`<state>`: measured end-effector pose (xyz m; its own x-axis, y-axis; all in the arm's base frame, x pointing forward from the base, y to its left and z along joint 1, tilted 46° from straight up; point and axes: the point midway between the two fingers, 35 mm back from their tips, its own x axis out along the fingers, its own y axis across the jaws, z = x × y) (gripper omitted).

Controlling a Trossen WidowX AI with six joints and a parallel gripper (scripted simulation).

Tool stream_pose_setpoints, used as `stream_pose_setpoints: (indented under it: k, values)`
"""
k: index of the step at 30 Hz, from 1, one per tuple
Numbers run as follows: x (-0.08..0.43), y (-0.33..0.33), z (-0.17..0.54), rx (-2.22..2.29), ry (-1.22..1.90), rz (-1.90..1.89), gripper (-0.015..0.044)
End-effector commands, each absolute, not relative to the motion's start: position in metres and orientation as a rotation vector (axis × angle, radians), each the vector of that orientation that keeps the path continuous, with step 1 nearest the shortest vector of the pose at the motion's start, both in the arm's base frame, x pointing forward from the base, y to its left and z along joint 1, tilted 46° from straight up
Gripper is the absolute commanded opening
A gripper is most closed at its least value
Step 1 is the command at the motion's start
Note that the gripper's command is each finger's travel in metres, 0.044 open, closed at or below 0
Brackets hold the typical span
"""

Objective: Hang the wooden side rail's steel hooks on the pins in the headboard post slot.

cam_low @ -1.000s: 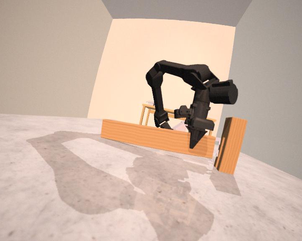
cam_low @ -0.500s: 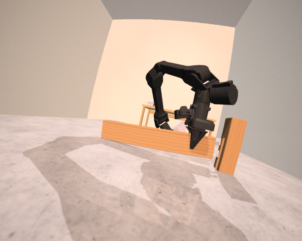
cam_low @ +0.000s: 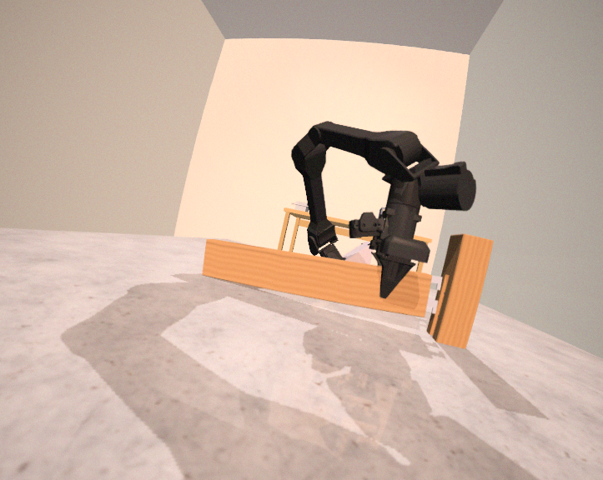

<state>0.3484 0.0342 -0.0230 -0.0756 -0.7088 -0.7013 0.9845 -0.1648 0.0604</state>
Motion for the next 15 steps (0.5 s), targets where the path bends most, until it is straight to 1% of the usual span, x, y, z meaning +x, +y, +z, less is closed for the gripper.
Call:
stream_pose_setpoints:
  k: [1, 15]
  values:
    - [0.3497, 0.0385, -0.0233, 0.719, 0.519, -1.607, 0.0]
    - [0.351, 0.0398, -0.0232, 0.719, 0.519, -1.606, 0.0]
